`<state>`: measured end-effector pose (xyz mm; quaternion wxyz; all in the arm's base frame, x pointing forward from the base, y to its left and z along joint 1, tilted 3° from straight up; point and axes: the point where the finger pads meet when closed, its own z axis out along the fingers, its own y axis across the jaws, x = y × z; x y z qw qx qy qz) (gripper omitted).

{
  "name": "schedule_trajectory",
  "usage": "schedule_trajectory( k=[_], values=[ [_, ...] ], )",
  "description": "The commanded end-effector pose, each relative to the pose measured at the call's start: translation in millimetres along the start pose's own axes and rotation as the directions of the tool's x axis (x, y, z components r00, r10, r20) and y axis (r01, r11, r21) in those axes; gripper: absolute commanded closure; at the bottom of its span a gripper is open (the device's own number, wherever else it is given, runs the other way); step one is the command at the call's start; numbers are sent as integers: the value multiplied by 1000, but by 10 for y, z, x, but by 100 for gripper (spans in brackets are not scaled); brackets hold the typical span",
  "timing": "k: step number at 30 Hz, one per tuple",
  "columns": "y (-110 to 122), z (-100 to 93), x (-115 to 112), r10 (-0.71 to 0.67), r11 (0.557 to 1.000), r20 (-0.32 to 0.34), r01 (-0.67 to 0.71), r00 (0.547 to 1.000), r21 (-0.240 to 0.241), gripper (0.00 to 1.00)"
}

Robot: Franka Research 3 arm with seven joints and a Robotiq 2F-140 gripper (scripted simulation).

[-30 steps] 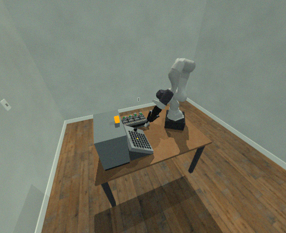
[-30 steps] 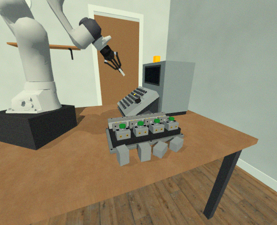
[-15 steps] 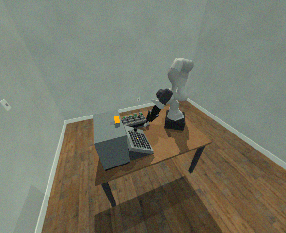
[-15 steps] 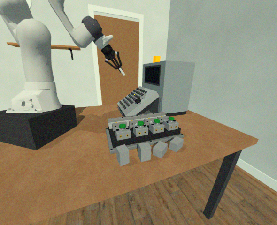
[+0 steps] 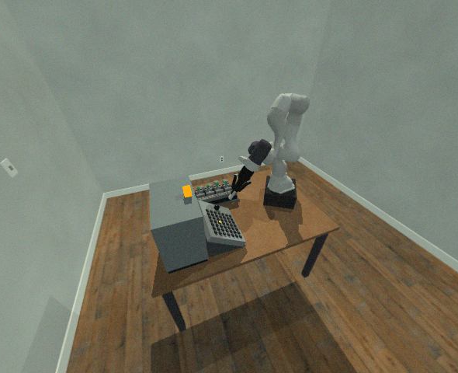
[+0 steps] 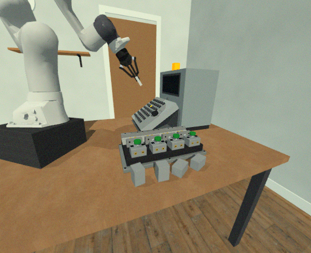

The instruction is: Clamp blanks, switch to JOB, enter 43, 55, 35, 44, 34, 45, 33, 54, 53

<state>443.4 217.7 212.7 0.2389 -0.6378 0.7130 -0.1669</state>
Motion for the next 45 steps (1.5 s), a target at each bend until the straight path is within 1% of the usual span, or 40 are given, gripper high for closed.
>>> schedule_trajectory(
  k=[1, 3, 6, 9, 13, 15, 16, 17, 18, 19, 20, 45],
  values=[
    [-152, 38, 682, 237, 966, -110, -246, 965, -76, 100],
    [-234, 61, 974, 352, 927, -143, -366, 925, -88, 100],
    [-382, 98, 1462, 517, 834, -205, -543, 831, -97, 100],
    [-539, 127, 1966, 659, 708, -270, -700, 702, -93, 100],
    [-733, 153, 2672, 792, 505, -358, -860, 494, -69, 100],
    [-733, 153, 2672, 792, 505, -358, -860, 494, -69, 100],
    [-777, 175, 3136, 835, 372, -419, -927, 357, -50, 100],
    [-771, 187, 3266, 840, 327, -443, -944, 313, -45, 100],
    [-765, 192, 3315, 842, 278, -471, -960, 263, -39, 100],
    [-765, 192, 3315, 838, 230, -501, -972, 217, -35, 100],
    [-765, 192, 3315, 828, 193, -530, -981, 182, -35, 100],
    [-765, 192, 3315, 828, 193, -530, -981, 182, -35, 100]
  ],
)
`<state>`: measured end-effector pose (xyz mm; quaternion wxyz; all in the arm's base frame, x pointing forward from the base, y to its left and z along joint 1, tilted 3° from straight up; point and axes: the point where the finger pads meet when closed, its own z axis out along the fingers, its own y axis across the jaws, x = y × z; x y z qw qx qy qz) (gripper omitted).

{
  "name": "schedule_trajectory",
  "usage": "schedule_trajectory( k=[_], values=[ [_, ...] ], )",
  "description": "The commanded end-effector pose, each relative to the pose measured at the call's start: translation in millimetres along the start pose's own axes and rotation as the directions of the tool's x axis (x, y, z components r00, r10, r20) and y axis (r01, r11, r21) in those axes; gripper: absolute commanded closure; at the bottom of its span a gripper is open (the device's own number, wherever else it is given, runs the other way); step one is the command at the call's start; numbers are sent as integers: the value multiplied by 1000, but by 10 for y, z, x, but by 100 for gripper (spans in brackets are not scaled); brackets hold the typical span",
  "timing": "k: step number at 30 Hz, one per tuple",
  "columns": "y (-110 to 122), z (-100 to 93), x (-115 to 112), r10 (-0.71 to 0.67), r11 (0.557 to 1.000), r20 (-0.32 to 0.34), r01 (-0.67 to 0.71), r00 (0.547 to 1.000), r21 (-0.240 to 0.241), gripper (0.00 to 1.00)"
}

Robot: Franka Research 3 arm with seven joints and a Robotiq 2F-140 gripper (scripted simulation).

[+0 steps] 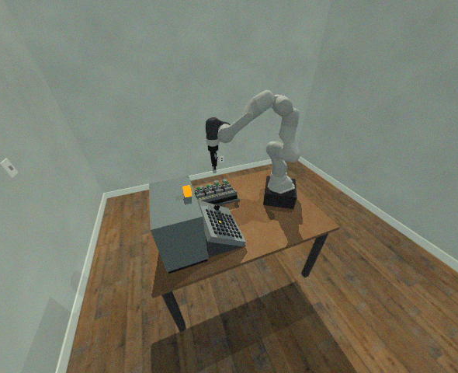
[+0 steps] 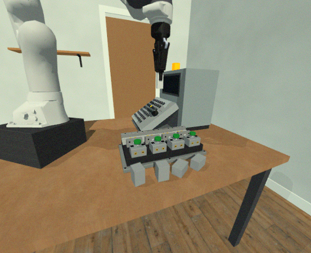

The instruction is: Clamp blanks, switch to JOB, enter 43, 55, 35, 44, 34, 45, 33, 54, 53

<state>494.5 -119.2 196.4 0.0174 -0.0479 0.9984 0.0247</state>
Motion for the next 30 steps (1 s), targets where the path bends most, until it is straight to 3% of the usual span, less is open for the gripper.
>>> schedule_trajectory(
  k=[1, 7, 9, 10, 13, 17, 18, 19, 21, 22, 25, 30],
  values=[
    [4, 5, 10, -12, 1000, -5, 12, 1000, -3, 100],
    [-76, 33, 42, 37, 999, -5, -37, 999, -3, 100],
    [-461, 169, 226, 277, 961, -7, -277, 961, -6, 100],
    [-693, 252, 365, 321, 947, -7, -321, 947, -6, 100],
    [-1074, 403, 738, 456, 890, -22, -456, 890, -5, 100],
    [-1679, 614, 1302, 644, 764, -41, -645, 764, -4, 100],
    [-1845, 669, 1423, 689, 725, -43, -689, 724, -2, 60],
    [-1976, 713, 1504, 732, 681, -43, -732, 680, 1, 60],
    [-1976, 713, 1504, 732, 681, -43, -732, 680, 1, 60],
    [-1976, 713, 1504, 829, 559, -38, -829, 558, 10, 60],
    [-1976, 713, 1504, 894, 447, -27, -894, 447, 10, 60],
    [-1976, 713, 1504, 954, 300, -16, -954, 300, 4, 60]
  ],
)
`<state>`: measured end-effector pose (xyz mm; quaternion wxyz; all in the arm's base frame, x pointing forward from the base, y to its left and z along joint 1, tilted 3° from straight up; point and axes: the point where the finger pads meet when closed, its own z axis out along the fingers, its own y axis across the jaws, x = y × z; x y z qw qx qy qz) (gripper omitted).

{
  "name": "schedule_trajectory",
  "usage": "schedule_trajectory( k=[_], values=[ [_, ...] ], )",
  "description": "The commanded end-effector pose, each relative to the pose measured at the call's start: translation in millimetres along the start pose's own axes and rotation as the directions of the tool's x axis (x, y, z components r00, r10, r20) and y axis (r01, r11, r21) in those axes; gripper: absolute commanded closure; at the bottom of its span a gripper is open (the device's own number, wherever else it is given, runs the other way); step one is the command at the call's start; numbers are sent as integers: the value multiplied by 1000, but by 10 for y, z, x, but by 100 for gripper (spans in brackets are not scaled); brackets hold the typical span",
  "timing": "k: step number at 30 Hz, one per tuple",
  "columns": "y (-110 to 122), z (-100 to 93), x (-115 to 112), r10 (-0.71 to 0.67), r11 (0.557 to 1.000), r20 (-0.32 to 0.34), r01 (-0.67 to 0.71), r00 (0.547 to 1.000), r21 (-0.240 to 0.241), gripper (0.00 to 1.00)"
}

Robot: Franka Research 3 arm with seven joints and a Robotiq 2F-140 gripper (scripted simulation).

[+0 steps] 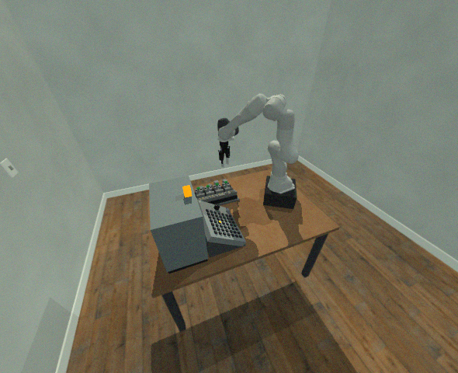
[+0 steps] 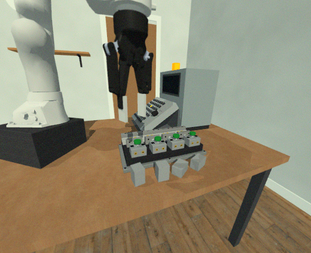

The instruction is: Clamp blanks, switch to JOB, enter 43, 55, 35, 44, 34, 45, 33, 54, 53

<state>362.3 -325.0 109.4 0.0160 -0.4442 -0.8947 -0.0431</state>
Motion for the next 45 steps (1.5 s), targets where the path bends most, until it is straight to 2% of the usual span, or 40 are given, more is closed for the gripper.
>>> schedule_trajectory(
  k=[1, 5, 30, 42, 45],
  values=[
    [25, -9, -34, 274, 962, 32, -274, 961, -3, 60],
    [25, -9, -34, 365, 931, 43, -365, 930, -6, 60],
    [25, 13, -35, 365, 931, 42, -365, 930, -7, 60],
    [24, 225, -45, 365, 931, 42, -365, 930, -7, 60],
    [23, 334, -50, 365, 931, 42, -365, 930, -7, 60]
  ],
)
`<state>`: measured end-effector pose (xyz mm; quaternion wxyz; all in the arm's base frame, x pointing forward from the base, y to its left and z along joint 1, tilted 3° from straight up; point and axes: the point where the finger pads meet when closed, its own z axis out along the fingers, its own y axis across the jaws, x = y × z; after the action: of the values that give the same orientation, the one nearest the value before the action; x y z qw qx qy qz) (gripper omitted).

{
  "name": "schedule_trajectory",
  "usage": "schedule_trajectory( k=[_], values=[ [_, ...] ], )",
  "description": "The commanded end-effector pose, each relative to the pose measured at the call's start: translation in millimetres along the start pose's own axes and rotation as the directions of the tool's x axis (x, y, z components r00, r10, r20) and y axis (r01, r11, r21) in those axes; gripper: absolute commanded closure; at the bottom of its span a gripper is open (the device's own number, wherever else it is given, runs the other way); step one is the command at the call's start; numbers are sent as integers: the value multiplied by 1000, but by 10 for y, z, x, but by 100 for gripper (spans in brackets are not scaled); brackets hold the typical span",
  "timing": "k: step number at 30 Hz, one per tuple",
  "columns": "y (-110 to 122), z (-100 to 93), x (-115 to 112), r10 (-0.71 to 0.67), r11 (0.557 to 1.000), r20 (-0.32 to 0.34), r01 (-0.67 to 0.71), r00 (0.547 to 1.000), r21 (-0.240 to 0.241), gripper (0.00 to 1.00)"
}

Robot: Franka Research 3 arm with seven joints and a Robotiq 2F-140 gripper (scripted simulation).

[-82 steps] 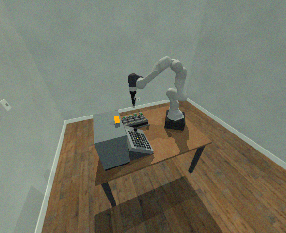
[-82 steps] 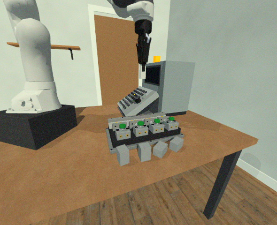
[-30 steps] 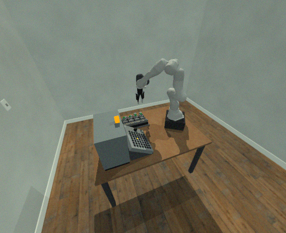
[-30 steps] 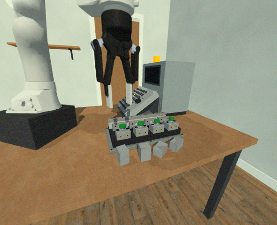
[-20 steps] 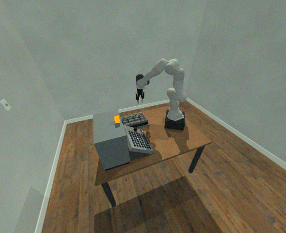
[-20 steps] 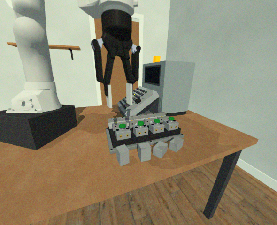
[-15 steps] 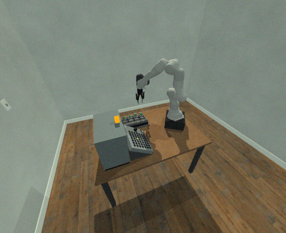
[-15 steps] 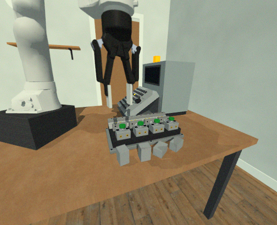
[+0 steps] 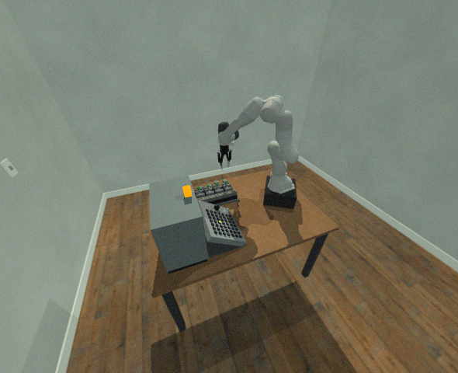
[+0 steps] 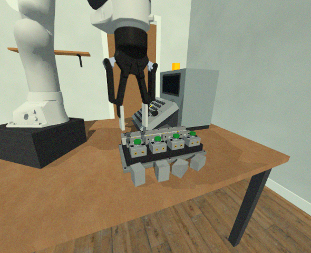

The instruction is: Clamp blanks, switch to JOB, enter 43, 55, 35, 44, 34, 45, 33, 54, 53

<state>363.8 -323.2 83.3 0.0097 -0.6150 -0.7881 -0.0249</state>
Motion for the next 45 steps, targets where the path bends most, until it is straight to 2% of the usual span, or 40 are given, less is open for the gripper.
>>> schedule_trajectory(
  k=[1, 12, 14, 27, 37, 45],
  values=[
    [31, 113, -25, -29, 1000, 1, 29, 1000, -12, 60],
    [41, 620, -27, -29, 1000, 1, 29, 1000, -12, 60],
    [41, 620, -27, -29, 1000, 1, 29, 1000, -12, 60],
    [50, 1147, -29, -29, 1000, 1, 29, 1000, -12, 60],
    [53, 1292, -29, -29, 1000, 1, 29, 1000, -12, 60],
    [53, 1314, -29, -29, 1000, 1, 29, 1000, -12, 60]
  ],
)
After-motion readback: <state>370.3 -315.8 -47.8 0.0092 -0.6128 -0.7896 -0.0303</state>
